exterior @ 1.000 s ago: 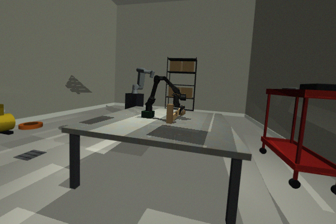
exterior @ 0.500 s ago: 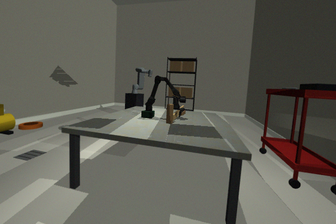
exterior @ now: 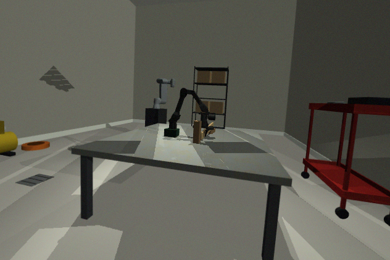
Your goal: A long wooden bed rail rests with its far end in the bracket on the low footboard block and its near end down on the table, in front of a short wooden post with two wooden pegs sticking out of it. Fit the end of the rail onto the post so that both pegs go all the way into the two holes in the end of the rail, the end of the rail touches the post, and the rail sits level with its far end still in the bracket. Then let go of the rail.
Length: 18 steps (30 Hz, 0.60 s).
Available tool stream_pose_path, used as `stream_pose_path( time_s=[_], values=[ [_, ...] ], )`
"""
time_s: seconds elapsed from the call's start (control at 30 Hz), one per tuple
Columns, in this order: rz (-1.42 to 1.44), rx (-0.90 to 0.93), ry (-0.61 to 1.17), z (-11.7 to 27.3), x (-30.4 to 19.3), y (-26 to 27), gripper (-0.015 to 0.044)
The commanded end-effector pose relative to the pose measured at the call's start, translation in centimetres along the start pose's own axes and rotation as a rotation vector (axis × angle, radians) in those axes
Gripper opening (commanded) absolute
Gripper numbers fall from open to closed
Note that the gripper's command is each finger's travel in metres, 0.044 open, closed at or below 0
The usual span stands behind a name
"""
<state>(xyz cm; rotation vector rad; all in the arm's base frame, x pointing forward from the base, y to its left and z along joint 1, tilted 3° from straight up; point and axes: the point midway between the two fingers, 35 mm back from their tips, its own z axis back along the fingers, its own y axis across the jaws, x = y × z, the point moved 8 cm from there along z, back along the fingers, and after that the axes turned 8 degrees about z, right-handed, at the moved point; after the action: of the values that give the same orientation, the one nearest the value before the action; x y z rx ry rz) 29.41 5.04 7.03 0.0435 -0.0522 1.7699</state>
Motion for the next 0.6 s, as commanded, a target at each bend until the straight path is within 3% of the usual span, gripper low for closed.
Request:
stream_pose_path(
  time_s=[0.0,0.07,0.3,0.57],
  values=[
    [-0.003,0.0,0.003,-0.05,-0.02,0.01,0.0099],
    [-0.003,0.0,0.003,-0.05,-0.02,0.01,0.0046],
    [-0.003,0.0,0.003,-0.05,-0.02,0.01,0.0],
    [-0.003,0.0,0.003,-0.05,-0.02,0.01,0.0]
  ],
)
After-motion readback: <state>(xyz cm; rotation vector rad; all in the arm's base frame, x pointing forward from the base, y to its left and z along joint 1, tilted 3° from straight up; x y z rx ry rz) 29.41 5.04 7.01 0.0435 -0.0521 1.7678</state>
